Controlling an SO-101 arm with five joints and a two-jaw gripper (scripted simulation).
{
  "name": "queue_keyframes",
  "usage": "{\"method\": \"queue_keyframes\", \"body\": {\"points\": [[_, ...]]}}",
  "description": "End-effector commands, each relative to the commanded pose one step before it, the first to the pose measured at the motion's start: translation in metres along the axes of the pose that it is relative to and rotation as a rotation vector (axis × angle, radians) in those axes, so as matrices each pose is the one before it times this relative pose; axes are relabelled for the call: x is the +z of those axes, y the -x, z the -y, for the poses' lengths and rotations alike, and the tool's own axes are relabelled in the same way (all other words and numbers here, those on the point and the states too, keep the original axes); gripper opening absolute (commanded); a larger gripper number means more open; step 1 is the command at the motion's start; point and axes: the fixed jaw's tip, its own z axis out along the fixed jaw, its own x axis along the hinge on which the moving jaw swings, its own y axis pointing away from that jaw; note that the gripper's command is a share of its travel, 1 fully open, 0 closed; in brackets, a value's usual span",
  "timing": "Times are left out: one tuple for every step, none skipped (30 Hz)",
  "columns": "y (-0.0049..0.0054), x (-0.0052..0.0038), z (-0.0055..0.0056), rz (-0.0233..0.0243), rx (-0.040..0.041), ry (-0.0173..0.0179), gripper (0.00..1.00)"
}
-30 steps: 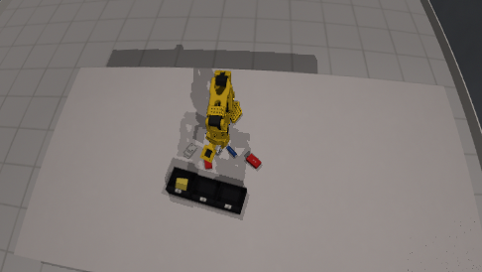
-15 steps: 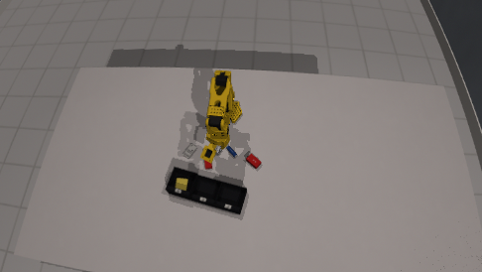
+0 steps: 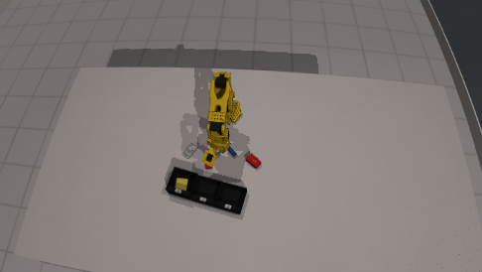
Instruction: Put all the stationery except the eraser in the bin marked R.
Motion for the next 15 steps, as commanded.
{"method": "queue_keyframes", "body": {"points": [[0.00287,0.005234,-0.00268,0.02223,-0.00132,0.01069,0.22],[-0.00026,0.002108,0.00011,0.00000,0.00000,0.00000,0.22],[-0.00027,0.001940,0.00012,0.00000,0.00000,0.00000,0.22],[-0.00027,0.001757,0.00012,0.00000,0.00000,0.00000,0.22],[-0.00026,0.001564,0.00011,0.00000,0.00000,0.00000,0.22],[-0.00025,0.001365,0.00011,0.00000,0.00000,0.00000,0.22],[-0.00022,0.001162,0.00009,0.00000,0.00000,0.00000,0.22],[-0.00019,0.000961,0.00008,0.00000,0.00000,0.00000,0.22],[-0.00016,0.000766,0.00007,0.00000,0.00000,0.00000,0.22],[-0.00012,0.000582,0.00005,0.00000,0.00000,0.00000,0.22],[-0.00009,0.000413,0.00004,0.00000,0.00000,0.00000,0.22],[-0.00006,0.000264,0.00002,0.00000,0.00000,0.00000,0.22],[-0.00003,0.000143,0.00001,0.00000,0.00000,0.00000,0.22],[0.00000,0.000000,0.00000,0.00000,0.00000,0.00000,0.22],[0.00000,0.000000,0.00000,0.00000,0.00000,0.00000,0.22]]}}
